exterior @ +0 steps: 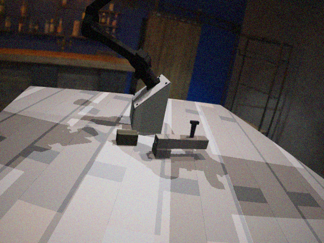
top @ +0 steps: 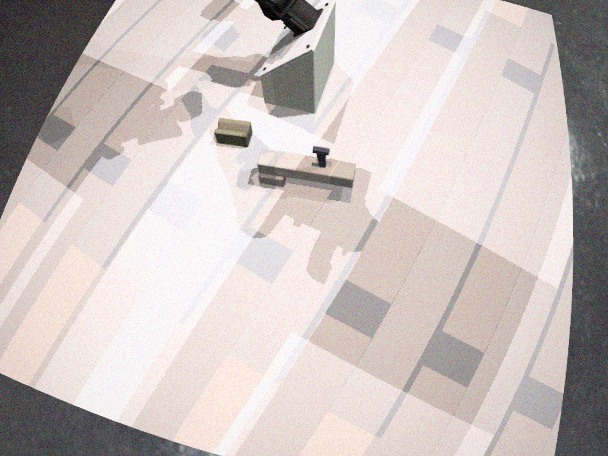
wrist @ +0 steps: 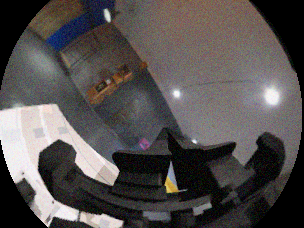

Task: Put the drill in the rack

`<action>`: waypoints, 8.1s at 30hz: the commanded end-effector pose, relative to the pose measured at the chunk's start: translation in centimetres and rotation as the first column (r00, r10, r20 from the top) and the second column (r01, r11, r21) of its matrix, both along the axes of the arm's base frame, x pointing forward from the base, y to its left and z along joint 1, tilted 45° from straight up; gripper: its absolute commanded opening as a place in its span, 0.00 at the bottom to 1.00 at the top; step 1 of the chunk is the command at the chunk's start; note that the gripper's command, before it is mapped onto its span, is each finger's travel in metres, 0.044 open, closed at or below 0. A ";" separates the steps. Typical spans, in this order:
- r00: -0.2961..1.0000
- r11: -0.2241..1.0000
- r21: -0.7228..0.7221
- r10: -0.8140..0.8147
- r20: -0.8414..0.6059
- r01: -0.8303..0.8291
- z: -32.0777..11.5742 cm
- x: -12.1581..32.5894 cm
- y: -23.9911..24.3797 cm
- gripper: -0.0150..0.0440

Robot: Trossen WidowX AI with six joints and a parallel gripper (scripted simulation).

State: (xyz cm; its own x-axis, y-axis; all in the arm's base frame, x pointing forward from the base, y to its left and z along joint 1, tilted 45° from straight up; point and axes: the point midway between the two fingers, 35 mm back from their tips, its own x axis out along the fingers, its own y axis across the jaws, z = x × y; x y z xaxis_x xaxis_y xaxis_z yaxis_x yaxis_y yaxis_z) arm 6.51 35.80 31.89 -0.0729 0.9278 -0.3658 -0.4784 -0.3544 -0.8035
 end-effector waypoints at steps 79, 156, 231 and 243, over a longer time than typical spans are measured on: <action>-0.790 -0.868 -0.417 -0.447 0.421 0.269 -40.4 20.6 -26.4 0.25; -0.790 -0.869 -0.415 -0.446 0.422 0.269 -41.6 20.7 -28.3 0.25; 0.603 -0.506 -0.750 -0.459 0.653 0.426 -32.6 23.7 -41.2 1.00; 0.603 -0.506 -0.750 -0.459 0.653 0.426 -33.3 23.8 -41.6 1.00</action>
